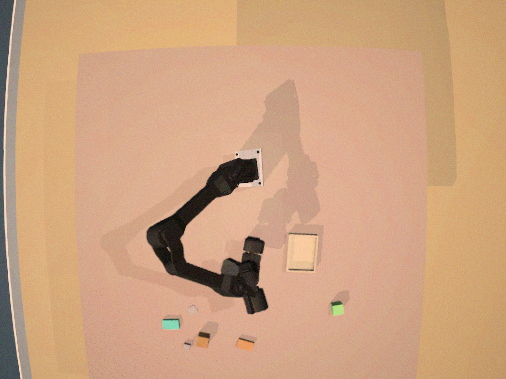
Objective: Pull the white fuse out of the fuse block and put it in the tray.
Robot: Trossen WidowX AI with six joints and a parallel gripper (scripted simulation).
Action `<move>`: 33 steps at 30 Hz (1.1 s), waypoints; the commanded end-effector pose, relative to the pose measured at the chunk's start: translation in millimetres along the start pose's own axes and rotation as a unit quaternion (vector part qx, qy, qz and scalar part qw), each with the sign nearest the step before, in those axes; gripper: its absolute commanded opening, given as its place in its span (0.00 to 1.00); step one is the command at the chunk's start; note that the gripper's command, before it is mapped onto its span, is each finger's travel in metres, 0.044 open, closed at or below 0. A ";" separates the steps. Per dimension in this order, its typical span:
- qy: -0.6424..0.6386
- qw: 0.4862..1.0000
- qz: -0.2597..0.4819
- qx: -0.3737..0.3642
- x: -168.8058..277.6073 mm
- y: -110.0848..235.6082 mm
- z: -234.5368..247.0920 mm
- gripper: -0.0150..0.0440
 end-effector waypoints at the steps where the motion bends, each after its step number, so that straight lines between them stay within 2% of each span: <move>1: 0.004 1.000 -0.003 0.000 0.1 -1.9 -1.5 0.38; 26: 0.004 1.000 -0.003 -0.001 -0.1 -12.0 -1.5 0.38; 33: 0.001 1.000 -0.001 0.000 -0.1 -10.8 -0.8 0.30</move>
Point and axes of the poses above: the point midway between the two fingers, 35 mm back from their tips, its own y axis back along the fingers, its own z axis across the jaws, x = y × z, the point moved 9 cm from there along y, back along the fingers, and after that the axes turned 2 degrees about y, right-handed, at the moved point
